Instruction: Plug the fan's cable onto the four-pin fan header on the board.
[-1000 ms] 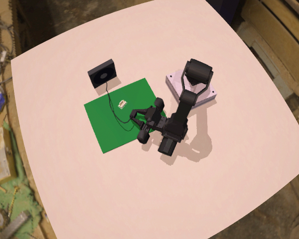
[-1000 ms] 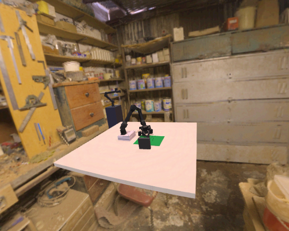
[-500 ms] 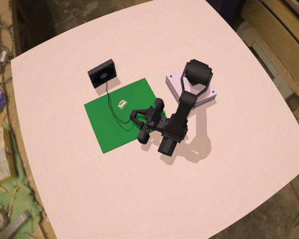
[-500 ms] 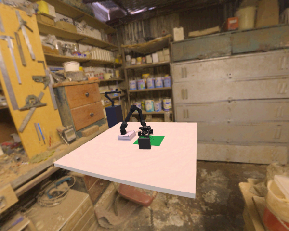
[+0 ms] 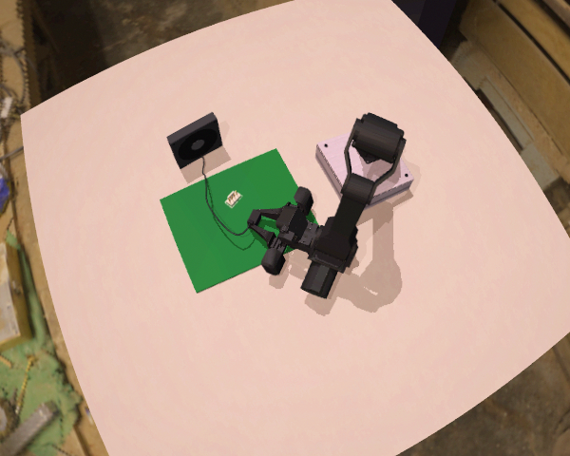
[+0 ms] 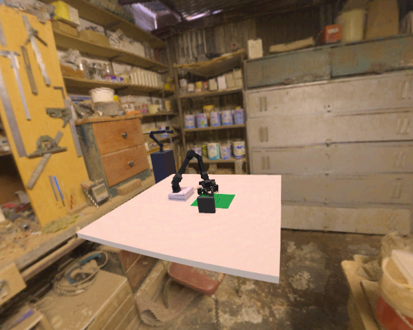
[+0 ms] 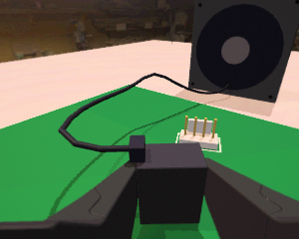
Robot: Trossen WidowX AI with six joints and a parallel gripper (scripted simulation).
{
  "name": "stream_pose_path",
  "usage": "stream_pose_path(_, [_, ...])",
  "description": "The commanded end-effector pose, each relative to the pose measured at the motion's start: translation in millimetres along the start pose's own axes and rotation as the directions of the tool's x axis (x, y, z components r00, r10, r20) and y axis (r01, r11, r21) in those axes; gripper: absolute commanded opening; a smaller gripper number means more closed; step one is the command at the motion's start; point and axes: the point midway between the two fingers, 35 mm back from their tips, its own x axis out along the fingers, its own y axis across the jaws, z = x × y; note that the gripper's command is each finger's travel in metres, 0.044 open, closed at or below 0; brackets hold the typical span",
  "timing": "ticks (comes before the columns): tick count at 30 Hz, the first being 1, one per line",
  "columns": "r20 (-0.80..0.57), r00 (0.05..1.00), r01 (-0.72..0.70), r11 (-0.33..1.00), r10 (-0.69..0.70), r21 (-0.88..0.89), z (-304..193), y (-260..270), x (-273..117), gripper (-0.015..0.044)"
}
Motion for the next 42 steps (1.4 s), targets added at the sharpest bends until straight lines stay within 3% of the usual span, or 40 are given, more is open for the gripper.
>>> stream_pose_path(1, [0.000, 1.000, 0.000, 1.000, 0.000, 0.001, 0.6, 0.1, -0.1, 0.0000])
stream_pose_path(19, [0.000, 1.000, 0.000, 1.000, 0.000, 0.001, 0.6, 0.1, -0.1, 0.0000])
stream_pose_path(27, [0.000, 1.000, 0.000, 1.000, 0.000, 0.000, 0.0, 0.0, 0.0, 0.0205])
stream_pose_path(42, [0.000, 1.000, 0.000, 1.000, 0.000, 0.000, 0.0, 0.0, 0.0, 0.0205])
